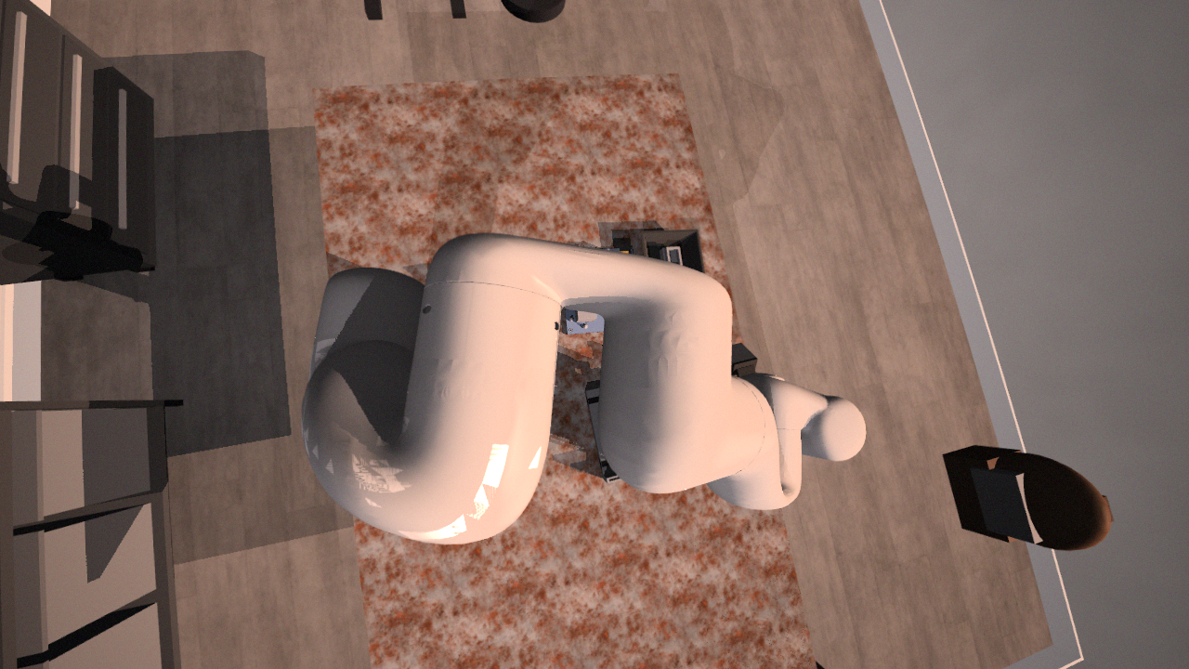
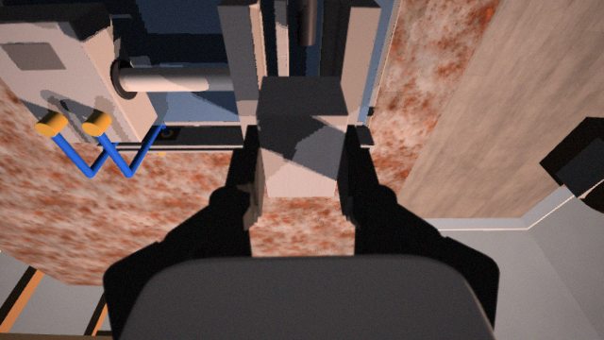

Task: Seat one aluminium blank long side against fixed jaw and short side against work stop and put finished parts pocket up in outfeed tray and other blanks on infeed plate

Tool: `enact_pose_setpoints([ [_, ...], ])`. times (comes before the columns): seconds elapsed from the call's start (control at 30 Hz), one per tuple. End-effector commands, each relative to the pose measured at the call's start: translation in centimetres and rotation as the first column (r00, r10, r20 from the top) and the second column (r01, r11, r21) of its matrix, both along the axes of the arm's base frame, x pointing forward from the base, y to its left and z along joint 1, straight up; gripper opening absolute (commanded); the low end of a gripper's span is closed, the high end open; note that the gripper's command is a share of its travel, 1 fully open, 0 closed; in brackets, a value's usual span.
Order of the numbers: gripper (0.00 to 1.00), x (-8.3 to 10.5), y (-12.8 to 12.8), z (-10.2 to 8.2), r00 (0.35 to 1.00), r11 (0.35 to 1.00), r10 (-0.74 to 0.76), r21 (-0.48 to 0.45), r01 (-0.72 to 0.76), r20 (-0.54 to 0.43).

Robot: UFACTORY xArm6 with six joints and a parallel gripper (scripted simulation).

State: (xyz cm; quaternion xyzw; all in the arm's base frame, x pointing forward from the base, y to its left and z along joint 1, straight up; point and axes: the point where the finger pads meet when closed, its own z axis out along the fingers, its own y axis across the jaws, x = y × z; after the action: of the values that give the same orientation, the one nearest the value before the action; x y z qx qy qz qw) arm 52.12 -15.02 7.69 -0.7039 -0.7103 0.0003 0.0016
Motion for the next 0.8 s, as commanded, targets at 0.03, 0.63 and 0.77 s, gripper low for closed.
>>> enact_pose_setpoints([
  [0.03, 0.00, 0.2, 0.0, 0.0, 1.000, 1.000, 0.000, -0.002, 0.000, 0.005],
  [0.63, 0.00, 0.2, 0.0, -1.2, 1.000, 1.000, 0.000, -0.002, 0.000, 0.005],
  [0.77, 0.00, 0.2, 0.0, -1.4, 1.000, 1.000, 0.000, -0.002, 0.000, 0.005],
])
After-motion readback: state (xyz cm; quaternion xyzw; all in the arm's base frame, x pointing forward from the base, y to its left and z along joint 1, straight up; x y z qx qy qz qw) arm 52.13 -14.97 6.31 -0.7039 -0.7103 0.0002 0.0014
